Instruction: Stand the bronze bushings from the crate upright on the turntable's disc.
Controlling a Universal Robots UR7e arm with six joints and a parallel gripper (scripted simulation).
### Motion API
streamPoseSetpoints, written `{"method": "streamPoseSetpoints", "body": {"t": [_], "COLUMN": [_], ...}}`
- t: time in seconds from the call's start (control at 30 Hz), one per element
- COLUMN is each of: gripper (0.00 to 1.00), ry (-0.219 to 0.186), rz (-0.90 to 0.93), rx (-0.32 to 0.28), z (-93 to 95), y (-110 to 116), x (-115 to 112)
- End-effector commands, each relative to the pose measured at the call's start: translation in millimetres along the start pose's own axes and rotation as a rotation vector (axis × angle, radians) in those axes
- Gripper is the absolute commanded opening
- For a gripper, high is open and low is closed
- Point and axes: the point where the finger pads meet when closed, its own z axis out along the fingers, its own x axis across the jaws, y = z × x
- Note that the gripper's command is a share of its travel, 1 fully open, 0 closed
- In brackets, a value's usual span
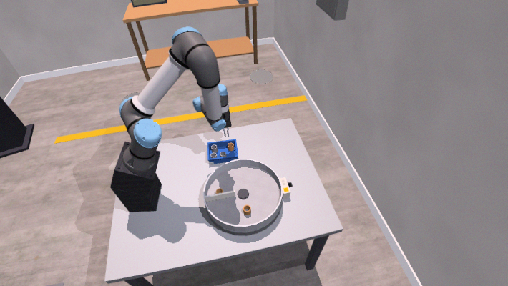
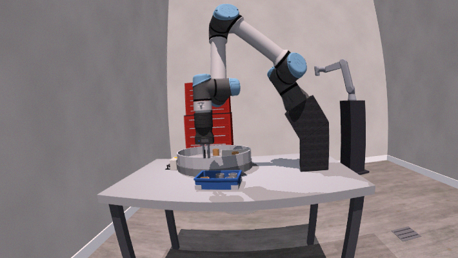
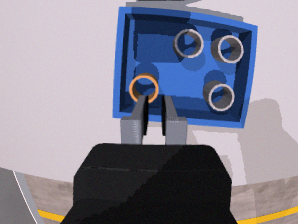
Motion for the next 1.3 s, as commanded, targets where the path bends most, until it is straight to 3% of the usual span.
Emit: {"method": "streamPoseSetpoints", "body": {"t": [0.0,1.03,1.27], "gripper": [0.36,0.36,0.36], "ry": [-0.001,-0.001,-0.001], "rz": [0.002,0.001,0.002], "rx": [-0.001,-0.001,-0.001], "z": [0.1,0.2,11.0], "y": [0.3,0.3,-0.1], "x": [-3.2,-2.4,-3.2]}}
